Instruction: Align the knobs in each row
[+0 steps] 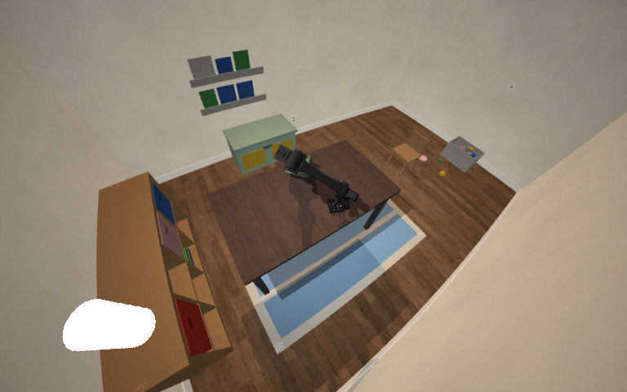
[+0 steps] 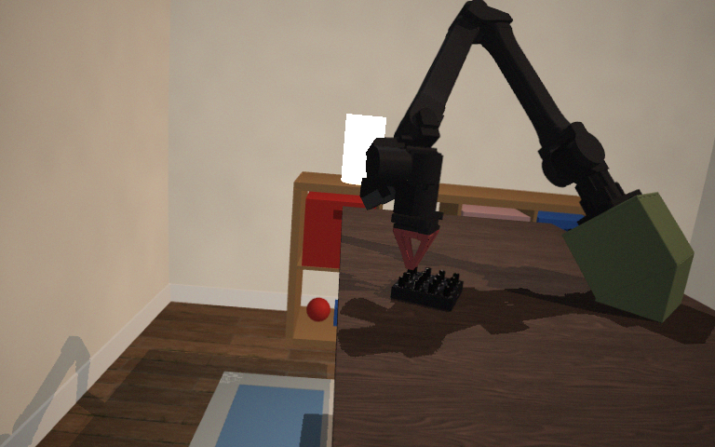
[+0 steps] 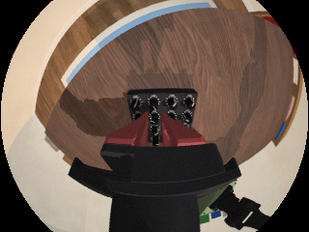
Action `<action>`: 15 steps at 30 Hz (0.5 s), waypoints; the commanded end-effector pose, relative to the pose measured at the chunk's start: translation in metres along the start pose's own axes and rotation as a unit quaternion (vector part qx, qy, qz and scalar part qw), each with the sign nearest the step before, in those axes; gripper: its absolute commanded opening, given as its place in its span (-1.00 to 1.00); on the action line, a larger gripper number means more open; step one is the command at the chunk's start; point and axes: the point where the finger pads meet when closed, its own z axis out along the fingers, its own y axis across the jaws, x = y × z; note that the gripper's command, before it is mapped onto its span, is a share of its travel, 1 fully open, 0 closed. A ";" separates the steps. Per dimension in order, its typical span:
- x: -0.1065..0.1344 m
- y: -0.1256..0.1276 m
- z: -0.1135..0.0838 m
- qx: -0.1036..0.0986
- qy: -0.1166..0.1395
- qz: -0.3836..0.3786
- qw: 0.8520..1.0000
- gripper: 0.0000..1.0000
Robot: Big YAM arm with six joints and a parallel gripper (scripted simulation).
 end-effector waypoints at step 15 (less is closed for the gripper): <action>-0.005 -0.004 0.008 0.008 0.006 0.002 1.000 -0.63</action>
